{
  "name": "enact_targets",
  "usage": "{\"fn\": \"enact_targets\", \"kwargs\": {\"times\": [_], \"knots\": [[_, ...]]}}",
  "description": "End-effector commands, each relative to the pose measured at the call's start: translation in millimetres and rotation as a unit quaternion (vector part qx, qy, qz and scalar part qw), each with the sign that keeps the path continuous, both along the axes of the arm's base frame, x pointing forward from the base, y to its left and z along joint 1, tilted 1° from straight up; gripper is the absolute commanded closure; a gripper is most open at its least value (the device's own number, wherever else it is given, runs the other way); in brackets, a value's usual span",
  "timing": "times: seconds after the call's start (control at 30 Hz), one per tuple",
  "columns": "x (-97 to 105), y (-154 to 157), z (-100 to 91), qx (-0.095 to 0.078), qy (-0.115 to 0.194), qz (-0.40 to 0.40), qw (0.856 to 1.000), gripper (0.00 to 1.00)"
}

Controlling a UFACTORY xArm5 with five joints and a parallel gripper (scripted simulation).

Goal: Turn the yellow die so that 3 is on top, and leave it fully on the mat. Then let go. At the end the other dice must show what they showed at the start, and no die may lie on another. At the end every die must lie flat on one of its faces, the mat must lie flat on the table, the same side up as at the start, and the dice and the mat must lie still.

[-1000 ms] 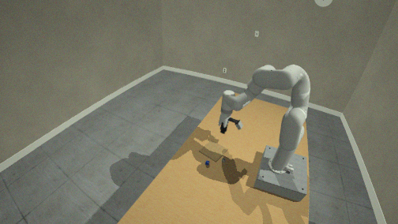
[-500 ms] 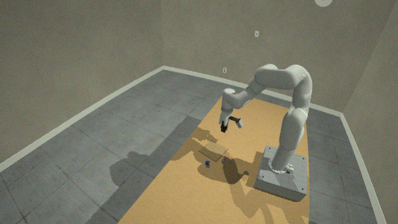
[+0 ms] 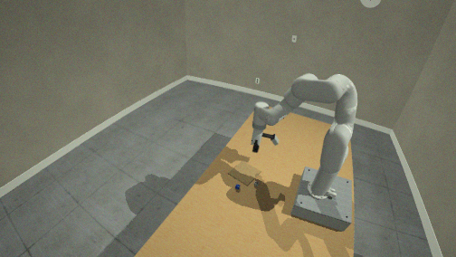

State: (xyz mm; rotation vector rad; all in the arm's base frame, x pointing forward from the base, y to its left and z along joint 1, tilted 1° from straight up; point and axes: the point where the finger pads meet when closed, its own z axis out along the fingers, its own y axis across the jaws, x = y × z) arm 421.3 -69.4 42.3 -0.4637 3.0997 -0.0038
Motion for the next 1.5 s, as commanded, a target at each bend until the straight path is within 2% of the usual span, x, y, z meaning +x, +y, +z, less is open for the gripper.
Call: {"fn": "enact_targets", "kwargs": {"times": [0.0, 0.17, 0.23, 0.47, 0.6, 0.7, 0.73, 0.77, 0.87, 0.93, 0.97, 1.0, 1.03, 1.07, 1.1, 1.17, 1.2, 1.27, 1.3, 1.33, 1.37, 1.4, 1.43, 1.47], "knots": [[3, 6, 1.0, -0.001, -0.002, 0.087, 0.996, 0.85], [3, 8, 0.9, -0.001, -0.002, 0.125, 0.992, 0.85], [4, 12, 0.8, -0.002, -0.002, 0.18, 0.984, 0.85], [5, 18, 0.7, -0.003, -0.002, 0.261, 0.965, 0.85], [6, 23, 0.5, -0.003, -0.002, 0.329, 0.944, 0.85], [6, 24, 0.5, -0.003, -0.002, 0.337, 0.942, 0.85], [7, 27, 0.4, -0.004, -0.002, 0.375, 0.927, 0.85], [7, 28, 0.4, -0.004, -0.002, 0.392, 0.92, 0.85], [7, 30, 0.3, -0.004, -0.002, 0.414, 0.91, 0.85], [8, 33, 0.2, -0.004, -0.002, 0.453, 0.891, 0.85], [8, 33, 0.2, -0.004, -0.002, 0.454, 0.891, 0.85], [8, 35, 0.2, -0.005, -0.001, 0.479, 0.878, 0.85], [8, 36, 0.1, -0.005, -0.001, 0.491, 0.871, 0.85], [8, 36, 0.1, -0.005, -0.001, 0.492, 0.87, 0.85], [8, 38, 0.1, -0.005, -0.001, 0.515, 0.857, 0.85], [9, 39, 0.0, -0.005, -0.001, 0.531, 0.847, 0.85], [9, 41, 0.0, -0.005, -0.001, 0.552, 0.834, 0.85], [9, 41, 0.0, -0.005, -0.001, 0.552, 0.834, 0.85], [9, 42, -0.1, -0.006, -0.001, 0.569, 0.823, 0.85], [9, 45, -0.1, -0.006, -0.001, 0.596, 0.803, 0.85], [9, 46, -0.2, -0.006, -0.001, 0.605, 0.796, 0.85], [9, 46, -0.2, -0.006, -0.001, 0.606, 0.796, 0.85], [10, 48, -0.2, -0.006, -0.001, 0.626, 0.78, 0.85], [10, 49, -0.2, -0.006, -0.001, 0.637, 0.771, 0.85]]}}
